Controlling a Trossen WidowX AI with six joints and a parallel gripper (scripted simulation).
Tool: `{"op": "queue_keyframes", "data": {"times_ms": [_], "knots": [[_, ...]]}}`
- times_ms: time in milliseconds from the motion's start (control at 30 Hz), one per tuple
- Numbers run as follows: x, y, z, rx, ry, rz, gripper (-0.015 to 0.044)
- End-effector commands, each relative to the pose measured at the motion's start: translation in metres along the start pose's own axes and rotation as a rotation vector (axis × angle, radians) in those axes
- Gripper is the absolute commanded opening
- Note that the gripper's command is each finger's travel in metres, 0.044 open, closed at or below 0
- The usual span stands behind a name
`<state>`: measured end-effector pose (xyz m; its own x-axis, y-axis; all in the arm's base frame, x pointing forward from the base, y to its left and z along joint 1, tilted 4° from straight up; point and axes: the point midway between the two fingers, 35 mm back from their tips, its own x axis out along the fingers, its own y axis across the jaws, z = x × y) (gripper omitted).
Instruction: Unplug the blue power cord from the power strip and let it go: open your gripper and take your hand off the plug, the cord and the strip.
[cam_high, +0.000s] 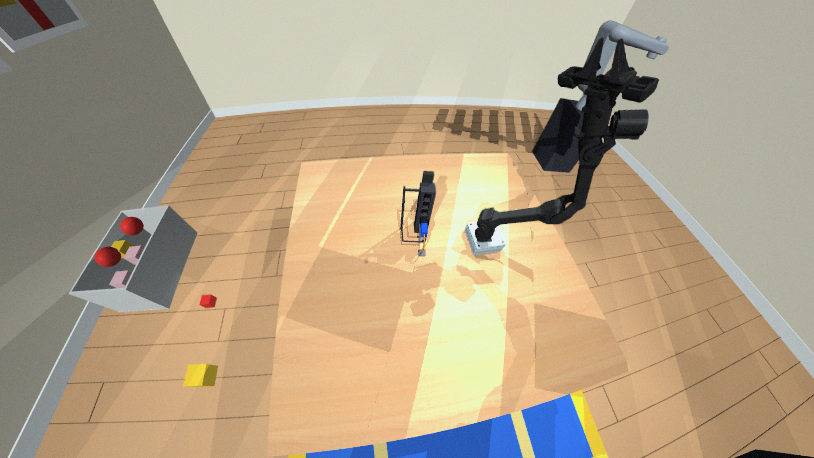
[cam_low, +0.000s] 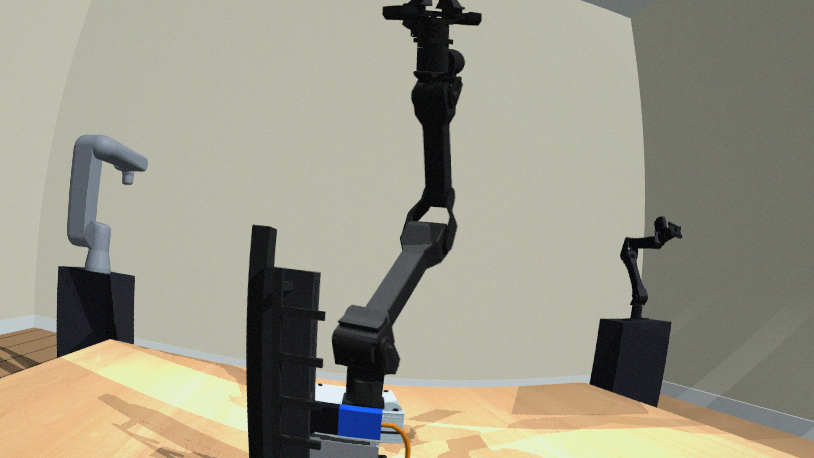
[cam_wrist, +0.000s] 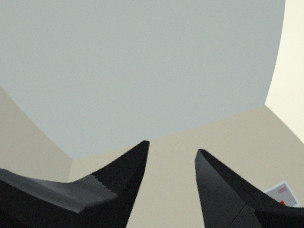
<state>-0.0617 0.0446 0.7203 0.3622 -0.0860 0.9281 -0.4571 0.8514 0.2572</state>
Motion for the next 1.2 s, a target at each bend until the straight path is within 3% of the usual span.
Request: {"op": "queue_keyframes", "data": {"times_ms": [0, 300, 567, 867, 1167], "knots": [[0.003, -0.027, -0.017, -0.065, 0.055, -0.066, 0.016], [0.015, -0.129, -0.093, -0.259, 0.321, -0.263, 0.016], [-0.009, -0.221, -0.191, -0.471, 0.703, -0.366, 0.016], [-0.083, -0.294, -0.305, -0.698, 1.229, -0.298, 0.016], [-0.201, -0.328, -0.399, -0.858, 1.804, 0.037, 0.016]]}}
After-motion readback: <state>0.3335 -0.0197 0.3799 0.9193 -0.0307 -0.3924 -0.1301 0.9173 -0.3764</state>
